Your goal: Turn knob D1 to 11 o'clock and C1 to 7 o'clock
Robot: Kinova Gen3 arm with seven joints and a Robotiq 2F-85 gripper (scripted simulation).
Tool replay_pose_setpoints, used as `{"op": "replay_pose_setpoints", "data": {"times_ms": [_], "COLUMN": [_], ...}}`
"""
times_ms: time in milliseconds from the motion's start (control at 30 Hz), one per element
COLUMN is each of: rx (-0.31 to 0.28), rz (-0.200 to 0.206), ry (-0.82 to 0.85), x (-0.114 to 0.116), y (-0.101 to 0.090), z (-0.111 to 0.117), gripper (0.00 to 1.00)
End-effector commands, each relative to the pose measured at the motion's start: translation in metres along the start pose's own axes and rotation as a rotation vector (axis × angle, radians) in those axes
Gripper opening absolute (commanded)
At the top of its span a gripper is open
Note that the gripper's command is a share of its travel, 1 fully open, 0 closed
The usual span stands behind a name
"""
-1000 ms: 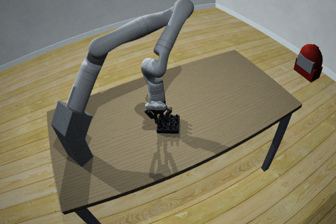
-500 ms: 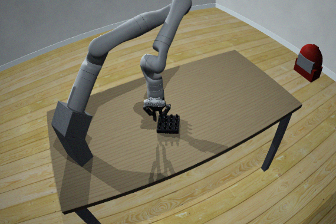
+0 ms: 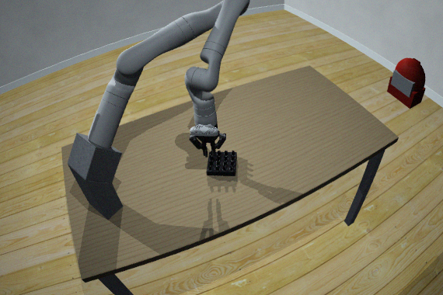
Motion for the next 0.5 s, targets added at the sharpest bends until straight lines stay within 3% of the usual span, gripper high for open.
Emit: {"op": "replay_pose_setpoints", "data": {"times_ms": [0,467], "rx": [0.0,0.0], "rz": [0.002,0.002], "ry": [0.0,0.004], "x": [-0.0005,-0.0005], "y": [-0.0006,-0.0006], "z": [0.0,0.0], "gripper": [0.19,0.19]}}
Point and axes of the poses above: the point where the finger pads meet when closed, its own y axis out along the fingers, its own x axis across the jaws, z = x × y, the point moved 7 cm from there along -y, back along the fingers, and after that the axes turned 8 degrees about -y, right-handed, at the moved point
